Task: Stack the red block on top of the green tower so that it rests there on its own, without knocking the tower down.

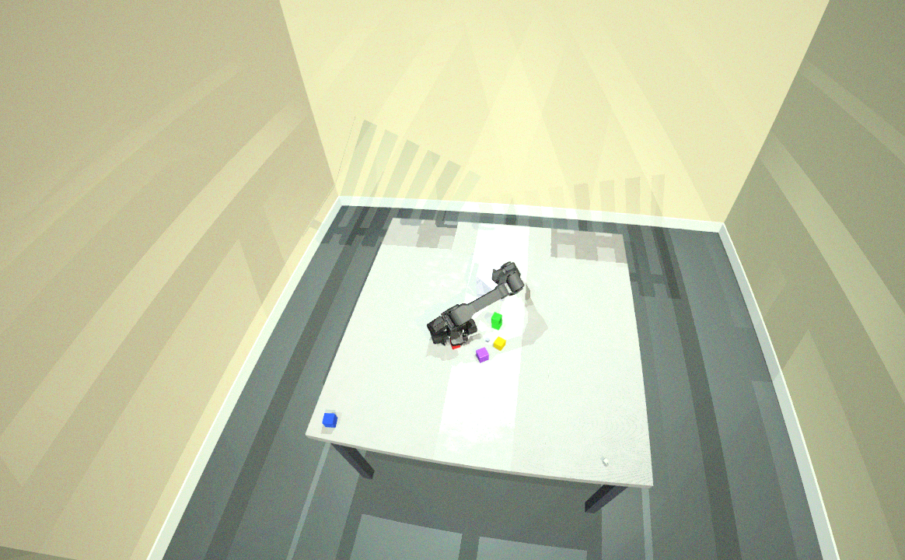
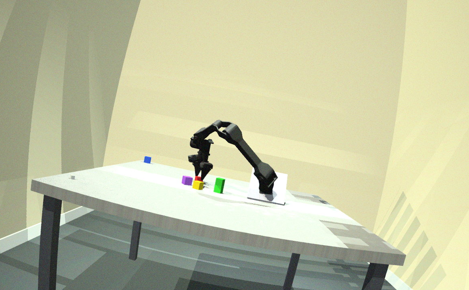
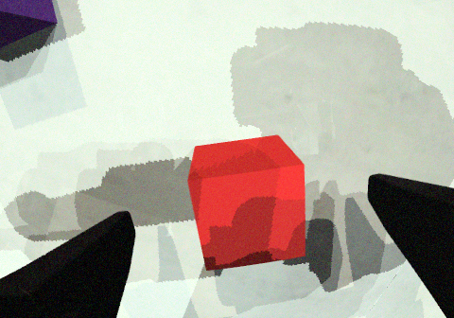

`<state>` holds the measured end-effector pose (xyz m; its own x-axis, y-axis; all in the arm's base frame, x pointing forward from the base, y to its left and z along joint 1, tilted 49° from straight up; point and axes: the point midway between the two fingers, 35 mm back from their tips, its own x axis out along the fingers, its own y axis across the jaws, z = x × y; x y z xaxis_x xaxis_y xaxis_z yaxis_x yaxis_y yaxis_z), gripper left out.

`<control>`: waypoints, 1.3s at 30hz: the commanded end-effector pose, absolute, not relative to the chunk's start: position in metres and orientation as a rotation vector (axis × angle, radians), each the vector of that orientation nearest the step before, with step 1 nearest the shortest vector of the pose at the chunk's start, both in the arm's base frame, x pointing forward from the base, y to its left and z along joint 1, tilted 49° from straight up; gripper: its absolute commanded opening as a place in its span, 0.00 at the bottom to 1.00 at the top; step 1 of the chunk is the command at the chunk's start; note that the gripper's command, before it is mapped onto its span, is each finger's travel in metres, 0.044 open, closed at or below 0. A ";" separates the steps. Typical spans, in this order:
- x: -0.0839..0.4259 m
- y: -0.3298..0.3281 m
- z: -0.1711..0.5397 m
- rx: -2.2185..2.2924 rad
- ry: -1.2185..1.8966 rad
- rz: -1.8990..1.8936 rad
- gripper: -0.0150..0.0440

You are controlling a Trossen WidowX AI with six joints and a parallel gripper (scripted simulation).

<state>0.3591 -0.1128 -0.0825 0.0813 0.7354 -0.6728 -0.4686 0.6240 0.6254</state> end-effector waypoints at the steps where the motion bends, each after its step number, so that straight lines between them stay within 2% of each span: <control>1: 0.359 -0.108 -0.086 0.284 1.180 0.916 1.00; 22: 0.360 -0.097 -0.095 0.285 1.180 0.917 1.00; 33: 0.360 -0.097 -0.095 0.285 1.180 0.917 0.51; 39: 0.360 -0.097 -0.095 0.285 1.180 0.917 0.44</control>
